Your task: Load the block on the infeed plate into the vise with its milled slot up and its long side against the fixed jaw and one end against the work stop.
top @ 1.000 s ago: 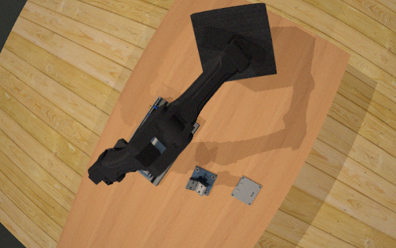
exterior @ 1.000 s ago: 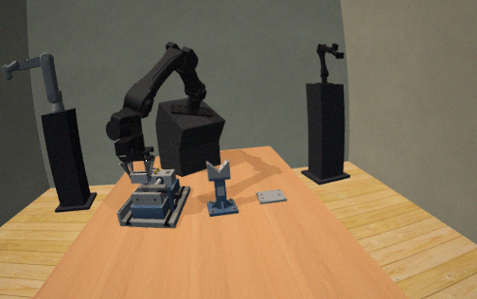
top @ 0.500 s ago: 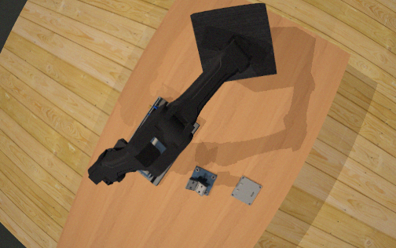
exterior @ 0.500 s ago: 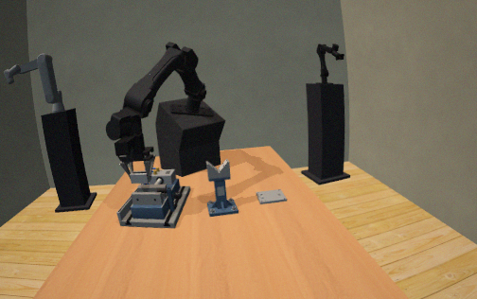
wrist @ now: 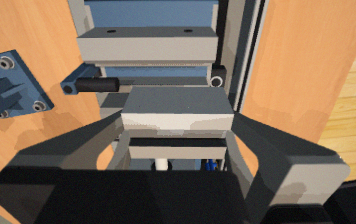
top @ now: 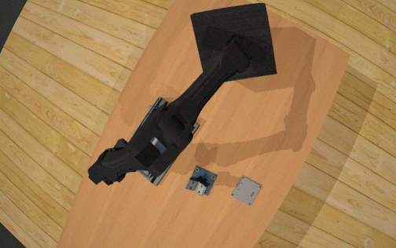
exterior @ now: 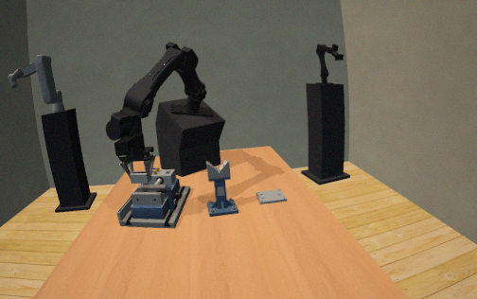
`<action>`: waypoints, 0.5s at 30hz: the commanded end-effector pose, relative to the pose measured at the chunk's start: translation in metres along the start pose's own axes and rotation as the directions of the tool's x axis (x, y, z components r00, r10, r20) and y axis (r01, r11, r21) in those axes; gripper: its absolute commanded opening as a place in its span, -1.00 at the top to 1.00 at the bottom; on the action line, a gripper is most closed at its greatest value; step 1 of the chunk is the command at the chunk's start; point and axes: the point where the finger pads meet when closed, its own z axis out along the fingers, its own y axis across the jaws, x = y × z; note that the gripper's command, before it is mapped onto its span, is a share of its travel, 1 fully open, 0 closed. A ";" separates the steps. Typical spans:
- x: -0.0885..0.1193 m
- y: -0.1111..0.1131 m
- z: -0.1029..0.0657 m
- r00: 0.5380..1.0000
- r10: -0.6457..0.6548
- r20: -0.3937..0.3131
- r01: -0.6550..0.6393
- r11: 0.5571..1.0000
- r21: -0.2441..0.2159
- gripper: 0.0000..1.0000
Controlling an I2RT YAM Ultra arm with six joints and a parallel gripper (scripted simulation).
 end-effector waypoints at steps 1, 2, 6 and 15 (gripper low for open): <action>-0.015 0.001 -0.022 0.999 -0.011 0.051 0.010 1.000 0.019 1.00; -0.015 0.001 -0.022 0.999 -0.011 0.051 0.010 1.000 0.019 1.00; -0.016 0.001 -0.024 0.999 -0.013 0.052 0.012 1.000 0.019 1.00; -0.018 0.002 -0.025 0.998 -0.018 0.055 0.017 1.000 0.020 1.00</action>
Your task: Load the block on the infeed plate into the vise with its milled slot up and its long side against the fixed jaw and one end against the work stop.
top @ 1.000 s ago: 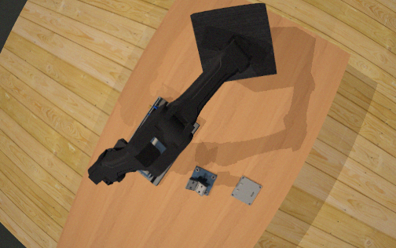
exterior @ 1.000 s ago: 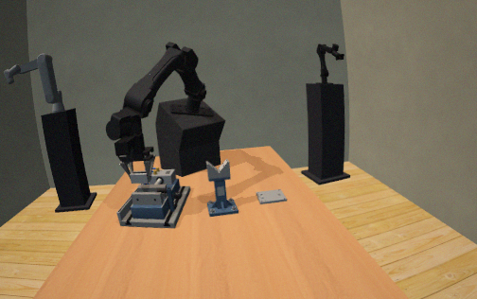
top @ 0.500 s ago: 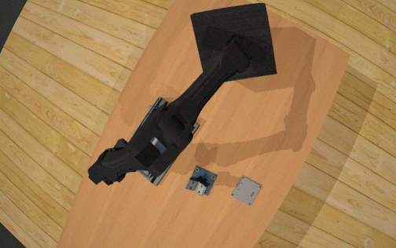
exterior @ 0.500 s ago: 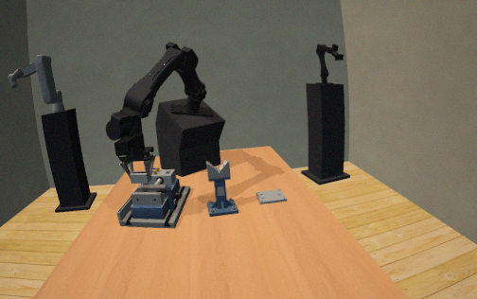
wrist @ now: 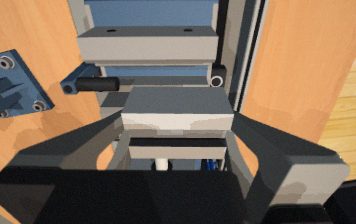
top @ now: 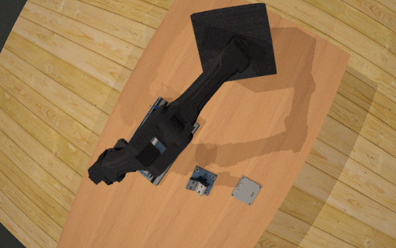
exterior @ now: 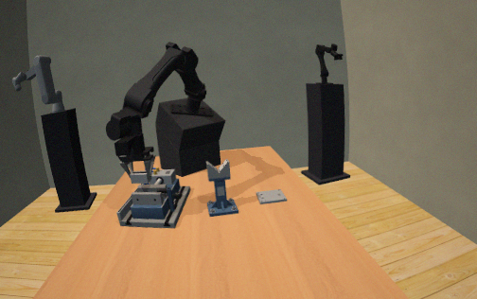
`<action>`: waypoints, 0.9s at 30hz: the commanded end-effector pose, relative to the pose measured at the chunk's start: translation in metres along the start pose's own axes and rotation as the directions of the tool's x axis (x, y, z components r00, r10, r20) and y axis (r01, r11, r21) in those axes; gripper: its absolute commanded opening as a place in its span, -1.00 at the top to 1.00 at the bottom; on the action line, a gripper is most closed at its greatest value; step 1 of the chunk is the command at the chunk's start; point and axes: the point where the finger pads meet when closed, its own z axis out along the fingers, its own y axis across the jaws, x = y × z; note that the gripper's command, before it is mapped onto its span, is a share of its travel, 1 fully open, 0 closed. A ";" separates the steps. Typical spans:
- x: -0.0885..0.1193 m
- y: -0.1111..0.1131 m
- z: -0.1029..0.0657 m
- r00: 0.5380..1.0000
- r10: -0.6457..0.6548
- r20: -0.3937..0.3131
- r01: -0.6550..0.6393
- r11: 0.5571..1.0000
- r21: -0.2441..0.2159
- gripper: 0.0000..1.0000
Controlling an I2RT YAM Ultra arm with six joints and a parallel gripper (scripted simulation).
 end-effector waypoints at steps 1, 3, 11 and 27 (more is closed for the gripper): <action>-0.018 0.002 -0.025 0.998 -0.019 0.055 0.018 1.000 0.020 1.00; -0.018 0.002 -0.025 0.998 -0.019 0.053 0.018 1.000 0.020 1.00; -0.018 0.003 -0.026 0.998 -0.024 0.052 0.023 1.000 0.019 1.00; -0.018 0.004 -0.027 0.998 -0.024 0.051 0.023 1.000 0.019 1.00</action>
